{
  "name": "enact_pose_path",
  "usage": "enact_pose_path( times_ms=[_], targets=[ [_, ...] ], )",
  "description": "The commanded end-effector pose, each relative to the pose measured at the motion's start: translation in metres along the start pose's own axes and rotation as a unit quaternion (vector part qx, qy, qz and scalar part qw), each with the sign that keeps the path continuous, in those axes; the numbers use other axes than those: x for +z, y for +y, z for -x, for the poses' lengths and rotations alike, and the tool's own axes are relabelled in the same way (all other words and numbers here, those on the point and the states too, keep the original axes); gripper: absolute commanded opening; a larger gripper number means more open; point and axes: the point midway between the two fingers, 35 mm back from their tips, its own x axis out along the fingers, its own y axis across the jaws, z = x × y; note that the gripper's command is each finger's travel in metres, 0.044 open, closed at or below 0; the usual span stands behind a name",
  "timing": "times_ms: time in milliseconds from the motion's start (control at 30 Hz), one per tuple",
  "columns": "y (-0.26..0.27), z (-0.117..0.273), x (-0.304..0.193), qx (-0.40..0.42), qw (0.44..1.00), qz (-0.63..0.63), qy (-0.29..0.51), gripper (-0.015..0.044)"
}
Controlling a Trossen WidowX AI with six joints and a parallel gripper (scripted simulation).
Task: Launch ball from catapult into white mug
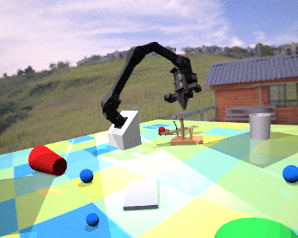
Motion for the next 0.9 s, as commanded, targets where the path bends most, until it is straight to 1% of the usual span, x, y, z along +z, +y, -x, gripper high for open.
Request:
enact_pose_path(
  times_ms=[0,433,867],
  targets=[
    [0.023,-0.006,-0.011,0.001,0.997,0.068,0.043,0.0],
    [0.071,-0.019,-0.052,0.006,0.96,0.228,0.164,0.0],
    [0.073,-0.018,-0.057,0.003,0.957,0.242,0.163,0.0]
  ],
)
